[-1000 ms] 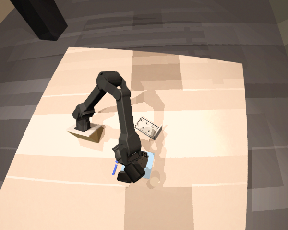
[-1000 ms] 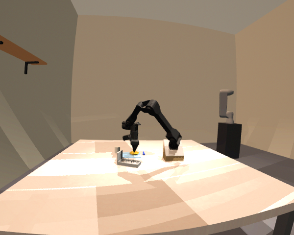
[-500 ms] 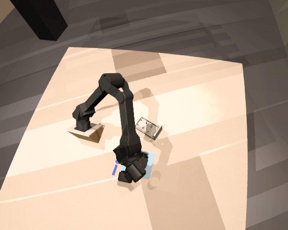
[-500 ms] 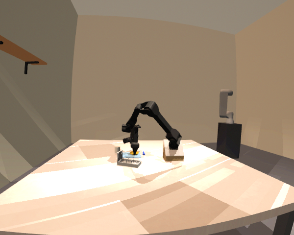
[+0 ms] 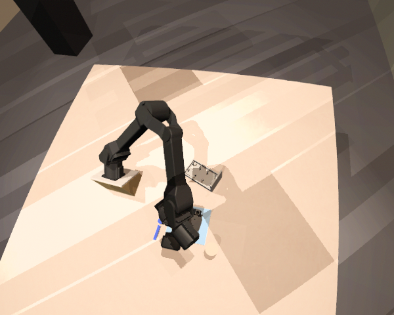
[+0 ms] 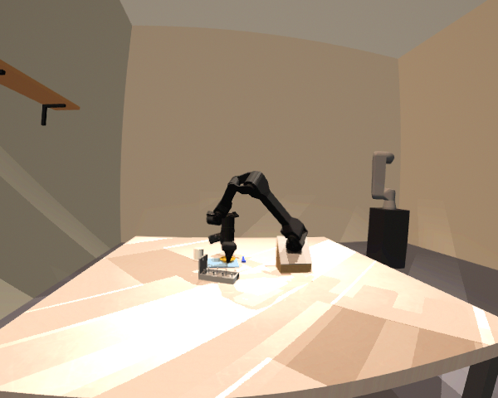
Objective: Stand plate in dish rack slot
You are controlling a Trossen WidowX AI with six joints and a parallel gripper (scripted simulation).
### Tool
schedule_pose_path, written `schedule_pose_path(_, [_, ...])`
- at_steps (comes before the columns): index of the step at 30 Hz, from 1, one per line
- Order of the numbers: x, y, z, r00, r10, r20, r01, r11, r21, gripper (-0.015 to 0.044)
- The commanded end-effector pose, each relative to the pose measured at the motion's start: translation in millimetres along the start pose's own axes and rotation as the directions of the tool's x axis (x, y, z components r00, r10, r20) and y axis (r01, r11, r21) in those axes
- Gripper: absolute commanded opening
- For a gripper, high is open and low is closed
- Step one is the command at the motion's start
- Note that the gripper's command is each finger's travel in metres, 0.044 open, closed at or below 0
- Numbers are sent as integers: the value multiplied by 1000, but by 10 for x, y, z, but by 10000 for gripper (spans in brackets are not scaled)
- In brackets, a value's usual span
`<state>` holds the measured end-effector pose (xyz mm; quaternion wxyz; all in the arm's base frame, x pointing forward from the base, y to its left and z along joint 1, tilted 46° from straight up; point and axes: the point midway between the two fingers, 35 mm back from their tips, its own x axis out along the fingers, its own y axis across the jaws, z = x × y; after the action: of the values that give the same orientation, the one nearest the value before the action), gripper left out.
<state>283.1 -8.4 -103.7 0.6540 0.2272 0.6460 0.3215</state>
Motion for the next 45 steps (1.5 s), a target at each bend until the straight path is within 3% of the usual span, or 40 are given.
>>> schedule_pose_path(1, [18, -1, -9, 1000, 4, -3, -4, 1000, 6, 316])
schedule_pose_path(14, [-457, -76, 93, 1000, -7, -1, 7, 1000, 8, 0])
schedule_pose_path(45, [-1714, -129, 159, 1000, -3, -4, 3, 1000, 7, 0])
